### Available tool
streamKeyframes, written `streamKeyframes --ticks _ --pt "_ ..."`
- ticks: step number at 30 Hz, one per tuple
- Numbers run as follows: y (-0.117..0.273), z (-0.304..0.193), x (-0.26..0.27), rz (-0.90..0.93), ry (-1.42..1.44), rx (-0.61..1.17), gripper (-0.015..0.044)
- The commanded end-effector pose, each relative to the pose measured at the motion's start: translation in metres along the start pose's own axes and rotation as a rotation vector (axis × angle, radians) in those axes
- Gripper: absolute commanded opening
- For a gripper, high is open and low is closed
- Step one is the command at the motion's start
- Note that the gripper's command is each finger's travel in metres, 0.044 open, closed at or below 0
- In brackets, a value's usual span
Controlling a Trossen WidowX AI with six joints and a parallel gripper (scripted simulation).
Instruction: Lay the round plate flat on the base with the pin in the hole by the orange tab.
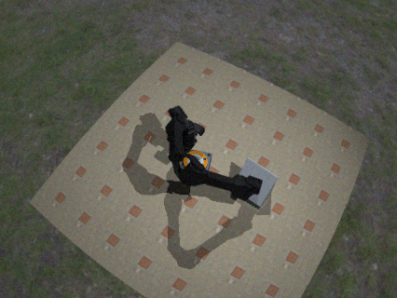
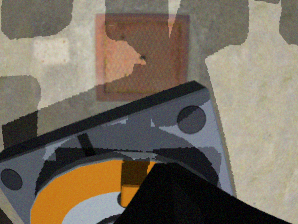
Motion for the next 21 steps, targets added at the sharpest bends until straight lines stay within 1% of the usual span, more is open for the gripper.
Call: streamKeyframes --ticks 1,18,21 --pt "-0.001 0.000 0.007 0.005 0.001 0.003 0.0000" --pt "-0.002 -0.004 0.020 0.006 0.001 0.003 0.0000" --pt "0.004 -0.003 0.019 0.005 0.001 0.002 0.0000"
Point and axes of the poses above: the point midway between the two fingers, 35 mm back from their tips, its own y axis back along the fingers, its own x axis across the jaws, z = x × y, the point moved 1 cm from there along y, back along the fingers, and after that the axes turned 15 degrees about -y, right-handed, at the moved point
